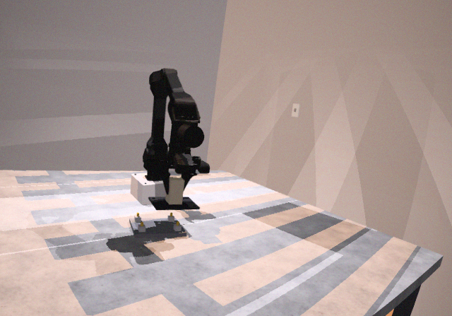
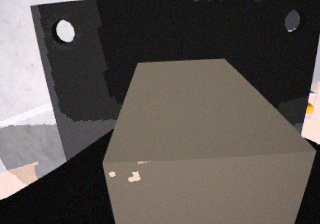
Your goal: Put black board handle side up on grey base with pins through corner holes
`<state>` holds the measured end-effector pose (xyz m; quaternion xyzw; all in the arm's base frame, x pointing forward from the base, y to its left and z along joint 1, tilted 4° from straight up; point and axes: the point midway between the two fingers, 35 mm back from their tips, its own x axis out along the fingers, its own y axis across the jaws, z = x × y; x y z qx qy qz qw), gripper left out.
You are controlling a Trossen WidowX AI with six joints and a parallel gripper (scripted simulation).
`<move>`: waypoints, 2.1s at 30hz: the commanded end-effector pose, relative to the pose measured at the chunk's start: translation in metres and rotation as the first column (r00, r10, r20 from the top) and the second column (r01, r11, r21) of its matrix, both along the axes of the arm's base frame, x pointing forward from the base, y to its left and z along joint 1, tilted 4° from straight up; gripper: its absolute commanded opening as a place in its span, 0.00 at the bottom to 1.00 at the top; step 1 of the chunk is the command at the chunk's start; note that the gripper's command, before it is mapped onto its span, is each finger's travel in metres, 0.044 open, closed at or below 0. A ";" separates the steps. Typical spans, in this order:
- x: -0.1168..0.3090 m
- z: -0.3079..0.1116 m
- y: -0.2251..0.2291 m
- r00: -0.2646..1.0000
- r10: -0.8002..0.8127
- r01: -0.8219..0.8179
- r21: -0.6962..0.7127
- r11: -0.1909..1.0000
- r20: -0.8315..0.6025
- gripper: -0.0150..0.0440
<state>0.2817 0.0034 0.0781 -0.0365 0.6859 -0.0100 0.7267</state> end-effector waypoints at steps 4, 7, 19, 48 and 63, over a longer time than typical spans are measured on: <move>0.005 0.004 -0.018 1.000 -0.014 0.014 0.003 1.000 0.009 0.25; 0.006 0.005 -0.025 1.000 -0.021 0.021 0.002 1.000 0.010 0.25; 0.006 0.005 -0.045 0.999 -0.041 0.041 -0.002 0.999 0.008 0.25; 0.009 -0.012 -0.050 0.999 -0.038 0.038 -0.004 0.999 0.003 0.25; 0.009 -0.026 -0.050 0.999 -0.039 0.039 -0.004 0.999 0.003 0.25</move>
